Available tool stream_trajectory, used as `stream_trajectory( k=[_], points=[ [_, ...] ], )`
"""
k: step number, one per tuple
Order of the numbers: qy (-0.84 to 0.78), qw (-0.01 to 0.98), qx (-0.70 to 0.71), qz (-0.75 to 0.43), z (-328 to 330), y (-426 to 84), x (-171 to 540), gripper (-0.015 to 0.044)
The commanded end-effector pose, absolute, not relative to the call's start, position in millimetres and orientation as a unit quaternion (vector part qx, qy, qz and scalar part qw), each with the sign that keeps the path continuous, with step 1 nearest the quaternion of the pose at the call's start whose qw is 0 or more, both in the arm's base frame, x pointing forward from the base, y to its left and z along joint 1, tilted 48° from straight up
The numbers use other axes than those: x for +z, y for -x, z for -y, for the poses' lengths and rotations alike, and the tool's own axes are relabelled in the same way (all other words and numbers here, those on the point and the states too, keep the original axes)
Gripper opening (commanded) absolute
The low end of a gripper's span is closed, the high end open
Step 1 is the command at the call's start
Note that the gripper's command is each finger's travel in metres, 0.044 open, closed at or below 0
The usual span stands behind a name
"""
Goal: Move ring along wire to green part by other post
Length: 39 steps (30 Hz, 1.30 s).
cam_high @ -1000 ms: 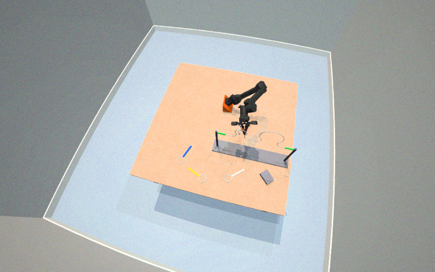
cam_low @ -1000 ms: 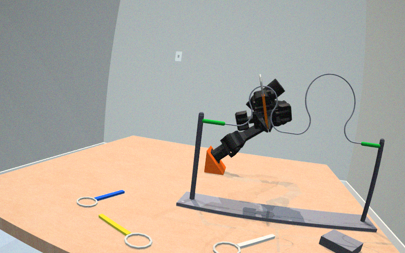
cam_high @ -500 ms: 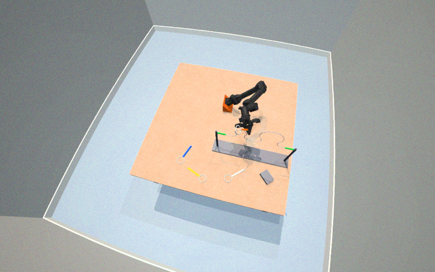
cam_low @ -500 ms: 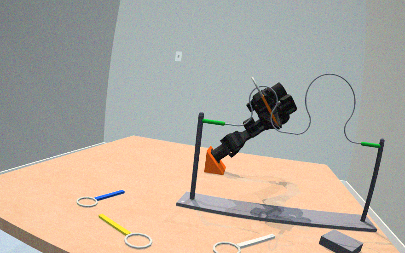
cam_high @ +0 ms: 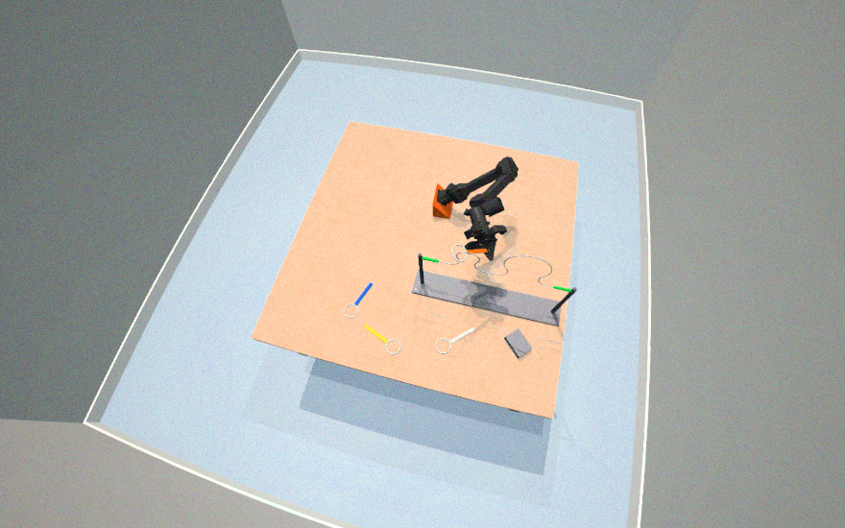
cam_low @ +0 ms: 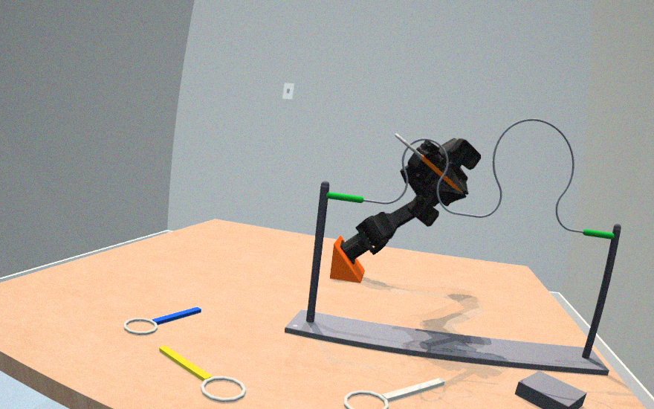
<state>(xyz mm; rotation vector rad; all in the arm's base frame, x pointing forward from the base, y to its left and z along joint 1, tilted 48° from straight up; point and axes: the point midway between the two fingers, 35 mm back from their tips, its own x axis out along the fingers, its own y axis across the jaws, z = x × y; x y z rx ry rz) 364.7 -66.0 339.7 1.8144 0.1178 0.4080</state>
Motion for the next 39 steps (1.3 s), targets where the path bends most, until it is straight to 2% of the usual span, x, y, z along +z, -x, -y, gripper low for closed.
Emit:
stream_trajectory(
  k=[1, 27, 39],
  points=[
    [-0.806, 0.562, 0.180, -0.038, 68, -365, 344, -0.0150],
    [-0.928, 0.299, 0.217, 0.053, 96, -361, 382, -0.0150],
    [-0.947, 0.213, 0.225, 0.079, 104, -360, 389, -0.0150]
  ],
)
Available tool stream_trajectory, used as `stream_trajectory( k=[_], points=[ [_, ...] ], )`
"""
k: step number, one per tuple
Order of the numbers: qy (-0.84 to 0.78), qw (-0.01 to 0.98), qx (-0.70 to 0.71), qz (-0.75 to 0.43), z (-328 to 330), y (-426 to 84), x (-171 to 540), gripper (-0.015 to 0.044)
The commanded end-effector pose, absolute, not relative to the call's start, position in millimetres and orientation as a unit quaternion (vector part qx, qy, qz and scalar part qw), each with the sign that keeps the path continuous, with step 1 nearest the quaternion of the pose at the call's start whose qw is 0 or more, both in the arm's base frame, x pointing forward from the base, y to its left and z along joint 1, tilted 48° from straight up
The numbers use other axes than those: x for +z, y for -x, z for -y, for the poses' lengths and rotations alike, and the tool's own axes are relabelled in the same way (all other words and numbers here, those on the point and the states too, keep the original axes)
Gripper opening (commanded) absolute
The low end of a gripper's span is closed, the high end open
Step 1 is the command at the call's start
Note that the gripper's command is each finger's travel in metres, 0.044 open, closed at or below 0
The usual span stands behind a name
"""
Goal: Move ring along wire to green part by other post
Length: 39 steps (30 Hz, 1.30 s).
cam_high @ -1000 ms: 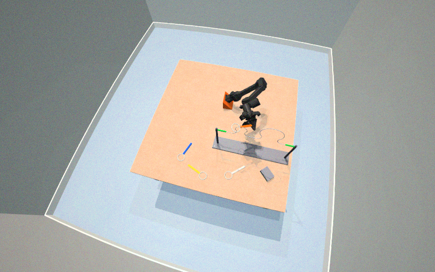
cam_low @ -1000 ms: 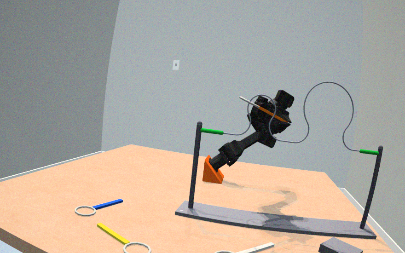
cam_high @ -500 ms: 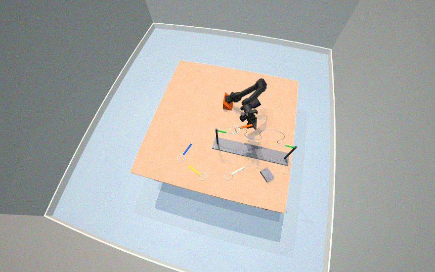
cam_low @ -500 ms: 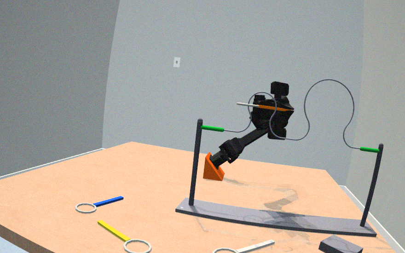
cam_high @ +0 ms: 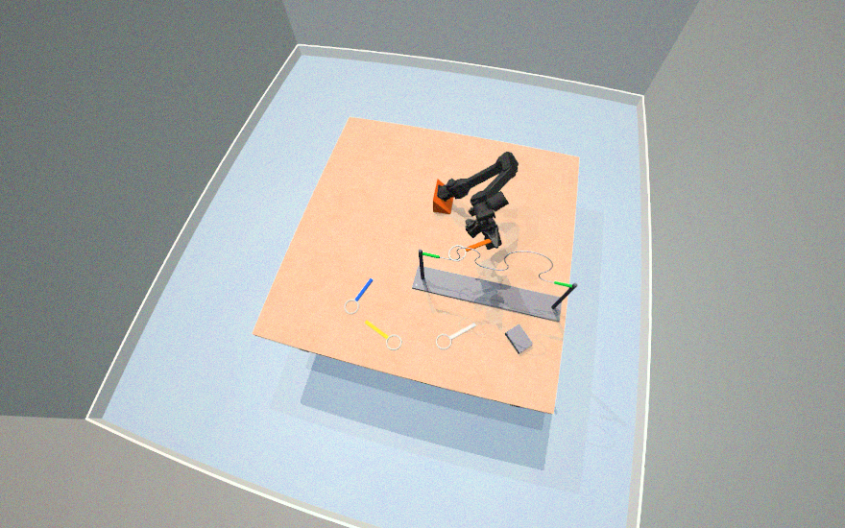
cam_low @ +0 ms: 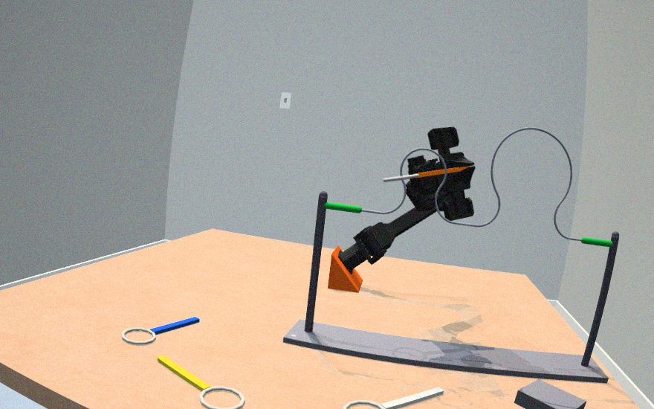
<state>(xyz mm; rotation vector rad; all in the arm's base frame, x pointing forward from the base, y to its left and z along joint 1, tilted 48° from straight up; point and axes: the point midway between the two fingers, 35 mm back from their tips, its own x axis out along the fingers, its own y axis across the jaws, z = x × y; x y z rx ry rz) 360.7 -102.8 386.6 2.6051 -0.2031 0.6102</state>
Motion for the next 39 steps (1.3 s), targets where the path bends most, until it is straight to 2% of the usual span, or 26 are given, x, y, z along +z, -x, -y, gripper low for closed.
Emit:
stream_trajectory(
  k=[1, 14, 39],
  points=[
    [-0.948, 0.211, 0.225, 0.080, 103, -360, 389, -0.0150],
    [-0.943, 0.235, 0.224, 0.073, 85, -363, 383, -0.0150],
    [-0.859, 0.472, 0.200, -0.005, 21, -371, 324, -0.0150]
  ],
)
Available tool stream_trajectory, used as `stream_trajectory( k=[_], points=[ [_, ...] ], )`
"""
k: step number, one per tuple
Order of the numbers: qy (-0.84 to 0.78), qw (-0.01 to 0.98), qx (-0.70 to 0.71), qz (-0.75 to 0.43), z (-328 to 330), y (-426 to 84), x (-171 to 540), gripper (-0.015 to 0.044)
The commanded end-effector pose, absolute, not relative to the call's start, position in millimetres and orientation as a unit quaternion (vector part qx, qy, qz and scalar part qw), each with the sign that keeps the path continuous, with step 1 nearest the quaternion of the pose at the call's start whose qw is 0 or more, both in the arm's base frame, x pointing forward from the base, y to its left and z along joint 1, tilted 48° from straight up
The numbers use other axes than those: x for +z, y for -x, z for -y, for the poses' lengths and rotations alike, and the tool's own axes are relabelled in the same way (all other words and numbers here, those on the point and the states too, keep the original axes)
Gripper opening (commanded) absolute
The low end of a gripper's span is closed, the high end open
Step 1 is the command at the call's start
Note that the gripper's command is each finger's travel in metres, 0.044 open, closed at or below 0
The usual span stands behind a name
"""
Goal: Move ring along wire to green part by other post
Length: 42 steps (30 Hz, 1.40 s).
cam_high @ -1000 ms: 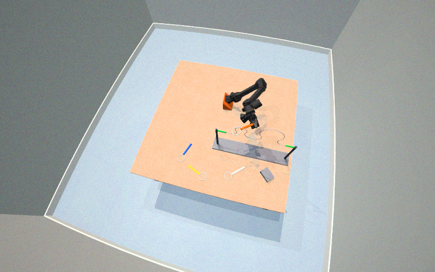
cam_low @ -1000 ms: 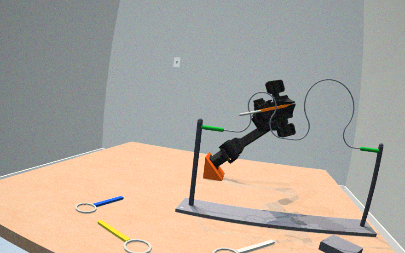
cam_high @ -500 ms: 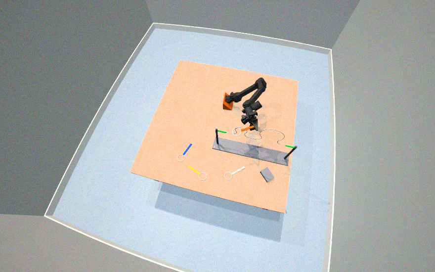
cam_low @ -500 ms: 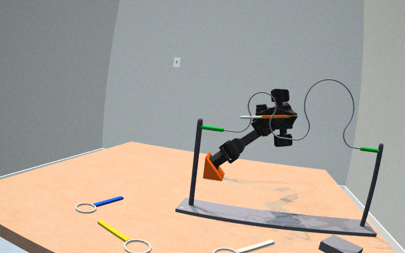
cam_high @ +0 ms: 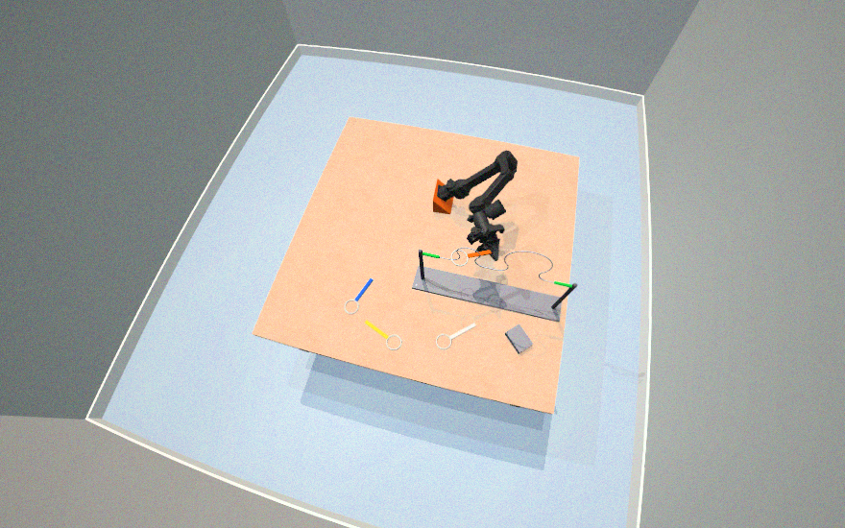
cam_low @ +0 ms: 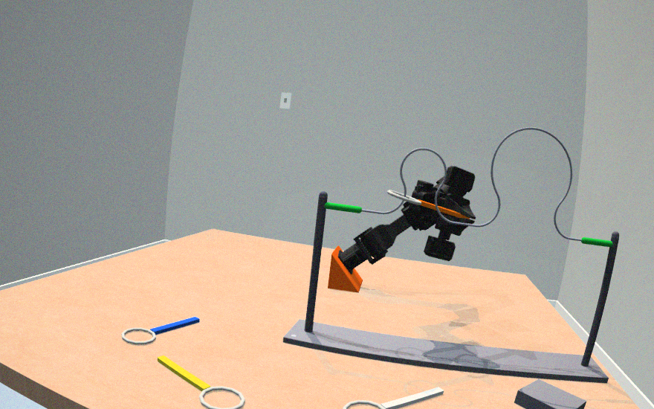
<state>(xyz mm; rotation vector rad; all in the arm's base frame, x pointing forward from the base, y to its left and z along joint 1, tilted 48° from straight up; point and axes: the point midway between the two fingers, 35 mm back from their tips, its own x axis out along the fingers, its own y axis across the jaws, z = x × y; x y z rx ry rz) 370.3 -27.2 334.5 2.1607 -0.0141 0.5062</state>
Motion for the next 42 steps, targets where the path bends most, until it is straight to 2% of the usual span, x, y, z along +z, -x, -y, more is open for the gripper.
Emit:
stream_trajectory(
  k=[1, 21, 42],
  points=[
    [-0.853, 0.482, 0.198, -0.009, 19, -371, 321, -0.0150],
    [-0.728, 0.671, 0.132, -0.049, -6, -384, 249, -0.0150],
    [-0.550, 0.823, 0.093, -0.110, 9, -379, 168, -0.0150]
  ],
)
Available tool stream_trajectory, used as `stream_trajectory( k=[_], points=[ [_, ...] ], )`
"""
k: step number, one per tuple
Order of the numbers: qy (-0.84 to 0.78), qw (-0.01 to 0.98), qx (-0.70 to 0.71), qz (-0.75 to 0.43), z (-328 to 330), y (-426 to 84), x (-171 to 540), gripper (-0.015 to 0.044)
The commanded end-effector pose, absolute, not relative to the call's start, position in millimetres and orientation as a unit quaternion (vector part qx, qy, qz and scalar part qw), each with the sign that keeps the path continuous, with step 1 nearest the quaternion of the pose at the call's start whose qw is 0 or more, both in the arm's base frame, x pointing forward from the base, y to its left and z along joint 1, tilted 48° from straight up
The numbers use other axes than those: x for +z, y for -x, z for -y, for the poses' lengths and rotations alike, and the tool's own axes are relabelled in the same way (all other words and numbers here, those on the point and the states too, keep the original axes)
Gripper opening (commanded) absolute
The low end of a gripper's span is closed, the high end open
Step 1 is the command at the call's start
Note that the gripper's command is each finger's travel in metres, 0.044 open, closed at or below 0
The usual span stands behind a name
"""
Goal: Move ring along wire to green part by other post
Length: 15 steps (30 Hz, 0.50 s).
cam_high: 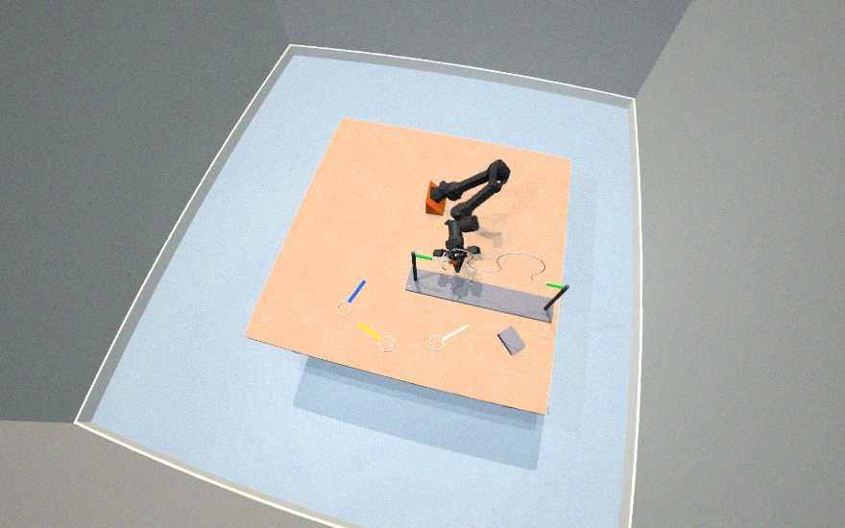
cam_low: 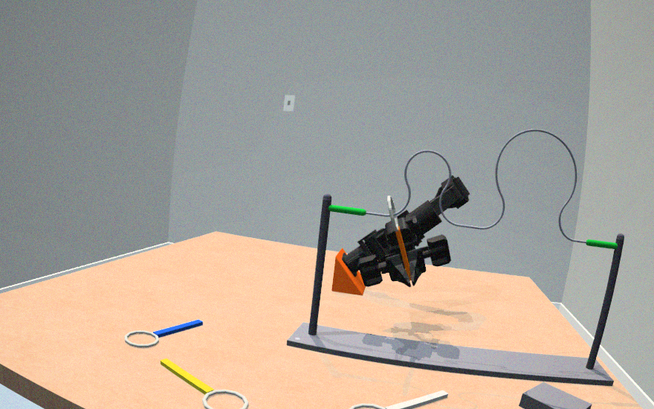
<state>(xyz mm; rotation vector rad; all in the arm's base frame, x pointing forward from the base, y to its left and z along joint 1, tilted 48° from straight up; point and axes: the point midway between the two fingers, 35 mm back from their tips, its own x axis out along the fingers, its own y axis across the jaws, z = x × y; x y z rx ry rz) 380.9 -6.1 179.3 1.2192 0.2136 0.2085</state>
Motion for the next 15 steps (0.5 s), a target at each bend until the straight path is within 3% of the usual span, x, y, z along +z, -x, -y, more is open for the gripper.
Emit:
stream_trajectory(
  k=[1, 15],
  points=[
    [-0.542, 0.828, 0.091, -0.113, 10, -379, 165, -0.0150],
    [-0.456, 0.877, 0.072, -0.136, 32, -374, 131, -0.0150]
  ],
)
